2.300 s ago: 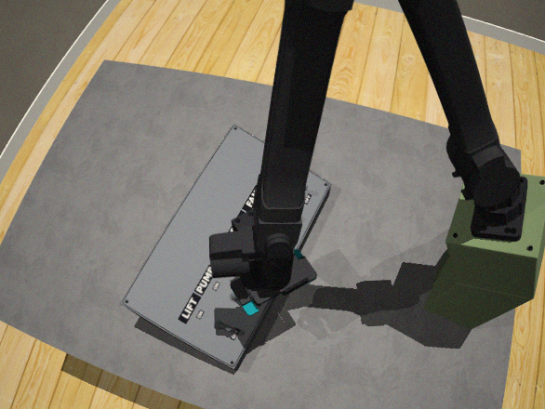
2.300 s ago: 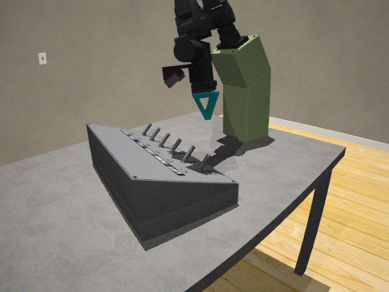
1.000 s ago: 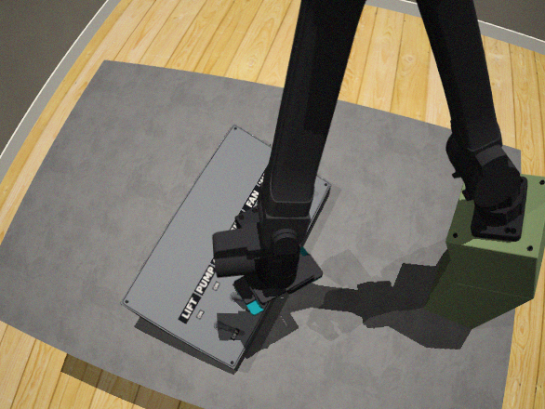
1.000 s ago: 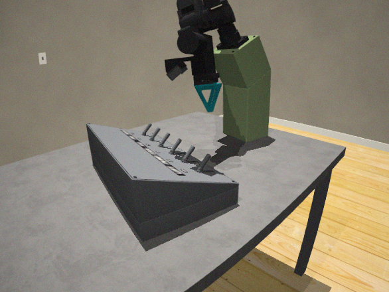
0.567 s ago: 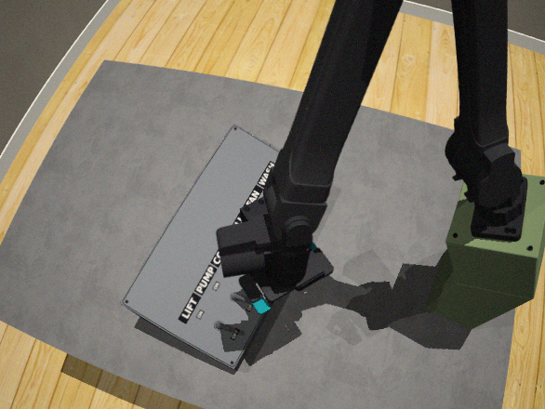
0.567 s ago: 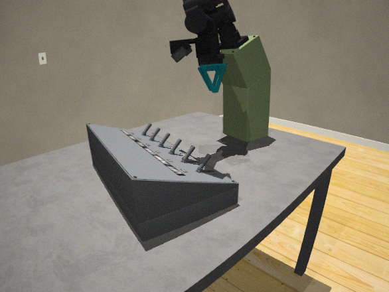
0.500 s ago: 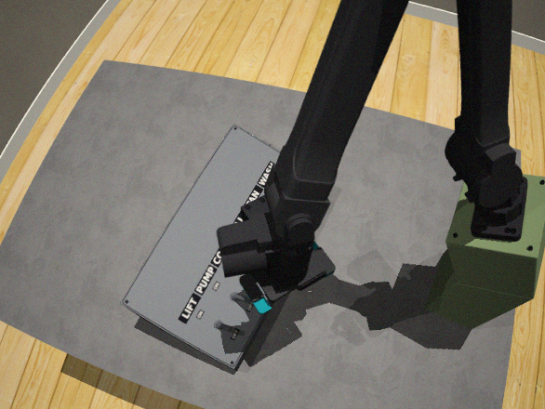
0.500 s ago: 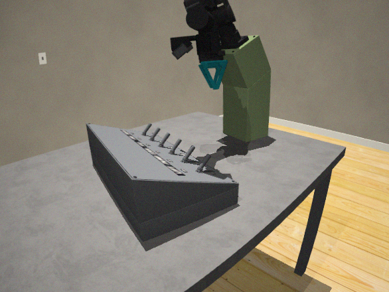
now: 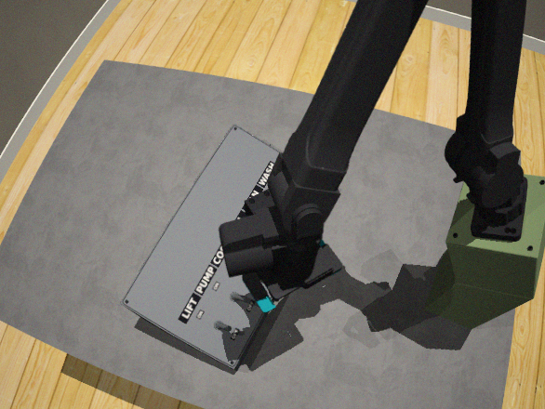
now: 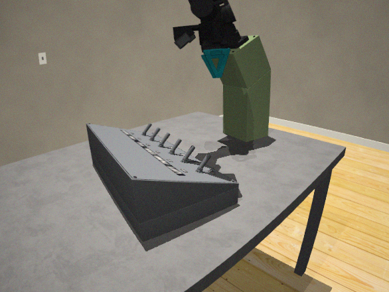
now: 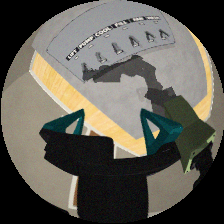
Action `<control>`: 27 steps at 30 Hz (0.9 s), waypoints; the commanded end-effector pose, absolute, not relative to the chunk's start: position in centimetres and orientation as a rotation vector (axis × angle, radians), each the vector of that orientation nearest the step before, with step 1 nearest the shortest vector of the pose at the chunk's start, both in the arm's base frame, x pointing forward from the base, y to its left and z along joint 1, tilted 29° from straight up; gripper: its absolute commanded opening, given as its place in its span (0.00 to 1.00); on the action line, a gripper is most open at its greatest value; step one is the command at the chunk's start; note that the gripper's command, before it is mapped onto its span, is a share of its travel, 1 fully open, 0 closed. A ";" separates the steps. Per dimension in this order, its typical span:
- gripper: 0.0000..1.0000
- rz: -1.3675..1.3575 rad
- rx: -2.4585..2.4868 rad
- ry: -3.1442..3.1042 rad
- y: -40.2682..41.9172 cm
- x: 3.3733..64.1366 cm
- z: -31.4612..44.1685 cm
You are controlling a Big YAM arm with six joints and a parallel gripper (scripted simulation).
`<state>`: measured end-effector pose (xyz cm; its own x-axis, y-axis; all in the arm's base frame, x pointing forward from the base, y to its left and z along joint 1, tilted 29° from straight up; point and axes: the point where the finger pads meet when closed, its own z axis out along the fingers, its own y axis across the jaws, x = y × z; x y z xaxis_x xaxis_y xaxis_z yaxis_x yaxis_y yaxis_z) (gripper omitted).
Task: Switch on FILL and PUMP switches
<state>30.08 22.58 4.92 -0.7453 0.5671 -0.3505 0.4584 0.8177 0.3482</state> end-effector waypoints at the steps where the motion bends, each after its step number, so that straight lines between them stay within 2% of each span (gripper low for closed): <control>1: 1.00 0.326 0.776 2.555 22.6 29.9 5.1; 7: 1.00 0.339 0.667 2.522 24.8 31.8 6.0; 15: 1.00 0.035 0.105 2.291 32.1 39.0 4.2; 21: 1.00 0.003 0.064 2.260 31.9 38.9 4.5; 23: 1.00 0.017 0.107 2.240 31.9 40.7 5.7; 27: 1.00 0.011 0.077 2.254 32.0 39.5 4.9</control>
<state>39.17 30.69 2.83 -0.6596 0.0563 -0.7495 0.0793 0.9968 0.0051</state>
